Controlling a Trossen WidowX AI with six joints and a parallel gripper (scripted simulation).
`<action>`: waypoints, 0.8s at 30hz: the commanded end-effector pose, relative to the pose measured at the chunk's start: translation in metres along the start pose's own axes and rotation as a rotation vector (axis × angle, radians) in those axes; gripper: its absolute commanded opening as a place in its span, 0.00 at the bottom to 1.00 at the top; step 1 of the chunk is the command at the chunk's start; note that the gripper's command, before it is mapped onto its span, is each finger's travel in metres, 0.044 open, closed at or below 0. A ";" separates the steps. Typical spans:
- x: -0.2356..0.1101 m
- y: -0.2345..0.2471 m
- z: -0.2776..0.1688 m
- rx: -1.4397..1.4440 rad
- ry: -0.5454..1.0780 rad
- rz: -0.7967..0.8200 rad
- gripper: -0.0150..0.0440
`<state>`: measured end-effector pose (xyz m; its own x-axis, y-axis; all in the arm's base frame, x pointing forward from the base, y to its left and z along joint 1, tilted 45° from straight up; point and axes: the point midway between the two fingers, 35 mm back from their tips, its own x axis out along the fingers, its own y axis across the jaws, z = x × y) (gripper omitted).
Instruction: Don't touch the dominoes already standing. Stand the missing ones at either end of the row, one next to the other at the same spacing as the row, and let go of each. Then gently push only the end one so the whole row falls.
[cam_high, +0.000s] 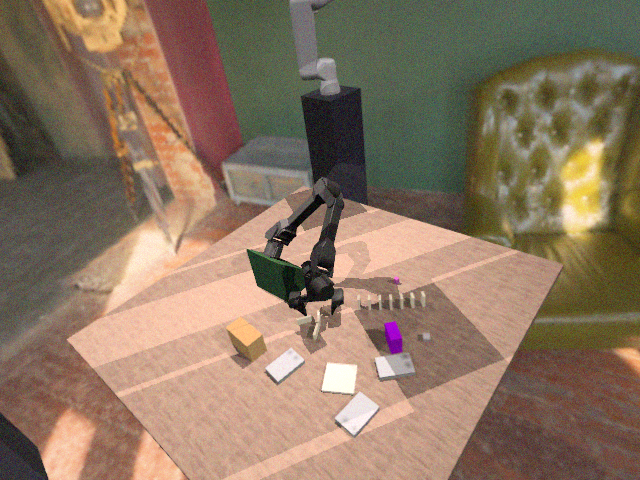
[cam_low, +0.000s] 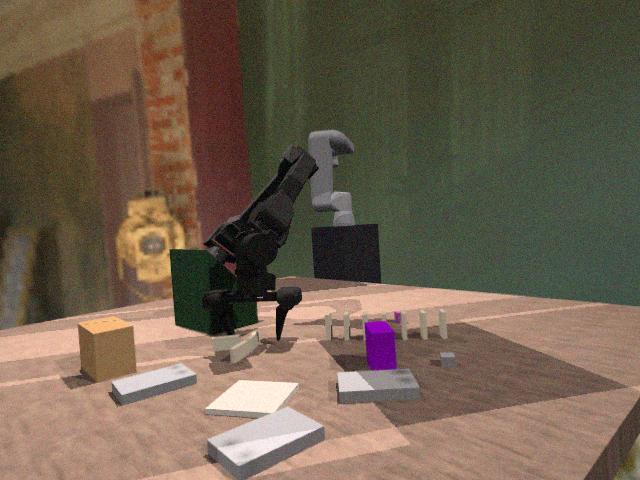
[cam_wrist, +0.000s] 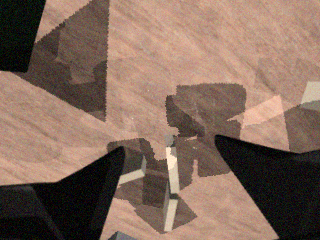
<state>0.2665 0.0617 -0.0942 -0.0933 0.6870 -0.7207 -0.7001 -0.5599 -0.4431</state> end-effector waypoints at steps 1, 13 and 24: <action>0.004 0.000 0.001 0.005 -0.005 -0.004 1.00; 0.004 0.000 0.001 0.005 -0.005 -0.004 0.60; 0.004 0.000 0.001 0.005 -0.005 -0.004 0.48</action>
<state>0.2651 0.0642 -0.0968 -0.0958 0.6875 -0.7198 -0.7011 -0.5599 -0.4415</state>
